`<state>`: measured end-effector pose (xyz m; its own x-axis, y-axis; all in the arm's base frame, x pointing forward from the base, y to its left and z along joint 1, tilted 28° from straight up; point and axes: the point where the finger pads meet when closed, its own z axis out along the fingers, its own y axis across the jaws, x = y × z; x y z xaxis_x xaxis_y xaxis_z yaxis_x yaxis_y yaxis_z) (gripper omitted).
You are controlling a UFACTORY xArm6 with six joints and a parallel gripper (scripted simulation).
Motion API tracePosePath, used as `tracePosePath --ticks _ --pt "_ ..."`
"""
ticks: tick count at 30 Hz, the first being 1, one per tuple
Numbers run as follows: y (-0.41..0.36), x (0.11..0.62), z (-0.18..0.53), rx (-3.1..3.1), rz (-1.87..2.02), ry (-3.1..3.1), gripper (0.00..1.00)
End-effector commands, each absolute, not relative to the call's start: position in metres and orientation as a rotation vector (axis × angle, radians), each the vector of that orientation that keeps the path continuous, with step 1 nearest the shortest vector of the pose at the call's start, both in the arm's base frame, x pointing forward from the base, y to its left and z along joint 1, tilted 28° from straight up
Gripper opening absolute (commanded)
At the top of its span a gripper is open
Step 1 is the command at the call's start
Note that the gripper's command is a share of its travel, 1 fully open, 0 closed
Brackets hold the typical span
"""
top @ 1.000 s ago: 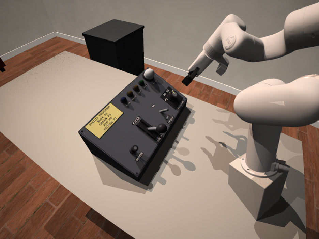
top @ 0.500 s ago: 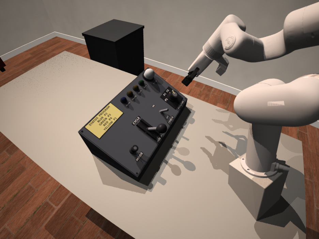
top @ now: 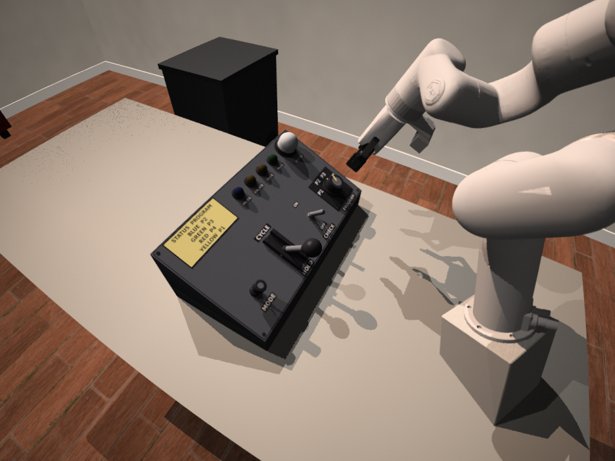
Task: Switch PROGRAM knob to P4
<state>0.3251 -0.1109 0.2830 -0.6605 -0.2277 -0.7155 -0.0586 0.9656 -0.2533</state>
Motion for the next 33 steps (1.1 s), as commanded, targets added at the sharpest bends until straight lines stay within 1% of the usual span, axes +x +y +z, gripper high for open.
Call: tracePosePath --ticks 1,16,33 --pt "-0.115 0.345 0.270 -0.200 -0.265 2.281 0.76" --pt "-0.122 0.384 0.236 -0.200 -0.265 2.281 0.76" --pt "-0.125 0.400 0.222 -0.200 -0.265 2.281 0.76"
